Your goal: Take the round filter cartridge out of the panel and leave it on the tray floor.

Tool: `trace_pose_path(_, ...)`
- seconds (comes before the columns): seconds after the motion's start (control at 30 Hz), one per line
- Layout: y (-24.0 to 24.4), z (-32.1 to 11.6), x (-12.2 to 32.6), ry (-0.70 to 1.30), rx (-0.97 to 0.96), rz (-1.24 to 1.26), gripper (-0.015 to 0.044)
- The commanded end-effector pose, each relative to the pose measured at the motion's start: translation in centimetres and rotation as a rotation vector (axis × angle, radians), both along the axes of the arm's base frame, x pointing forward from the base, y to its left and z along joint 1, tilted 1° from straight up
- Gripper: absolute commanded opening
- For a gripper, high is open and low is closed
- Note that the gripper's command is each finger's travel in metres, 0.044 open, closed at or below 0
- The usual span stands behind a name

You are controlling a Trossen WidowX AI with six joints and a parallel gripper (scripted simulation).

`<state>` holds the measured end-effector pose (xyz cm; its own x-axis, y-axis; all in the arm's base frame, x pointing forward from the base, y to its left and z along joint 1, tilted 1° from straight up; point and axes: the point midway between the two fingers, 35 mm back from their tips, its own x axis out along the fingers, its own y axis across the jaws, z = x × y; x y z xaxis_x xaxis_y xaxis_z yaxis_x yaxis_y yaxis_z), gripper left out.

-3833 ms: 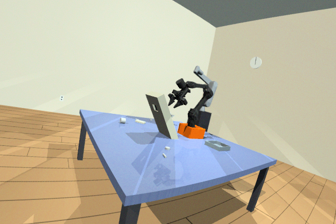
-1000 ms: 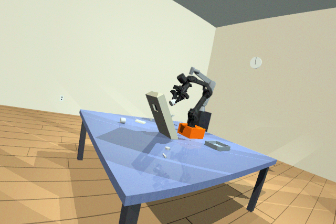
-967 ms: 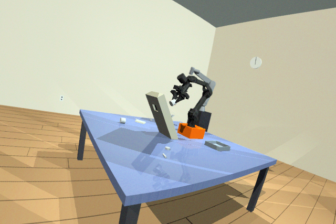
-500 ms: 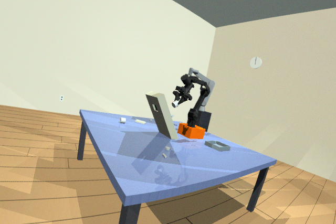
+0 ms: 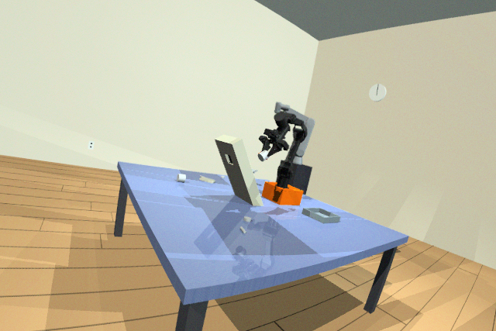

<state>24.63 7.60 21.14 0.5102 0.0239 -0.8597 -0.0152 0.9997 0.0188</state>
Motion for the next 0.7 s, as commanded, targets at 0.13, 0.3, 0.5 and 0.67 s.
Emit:
trace_pose_path(0.13,3.6,-0.1,-1.3,0.001,0.001,0.200,0.0000)
trace_pose_path(0.3,5.8,-0.1,-2.5,-0.001,0.000,0.334,0.0000)
trace_pose_path(0.5,8.4,-0.1,-4.2,-0.005,-0.001,0.495,0.0000)
trace_pose_path(0.67,10.4,-0.2,-5.8,-0.009,-0.002,0.629,0.0000)
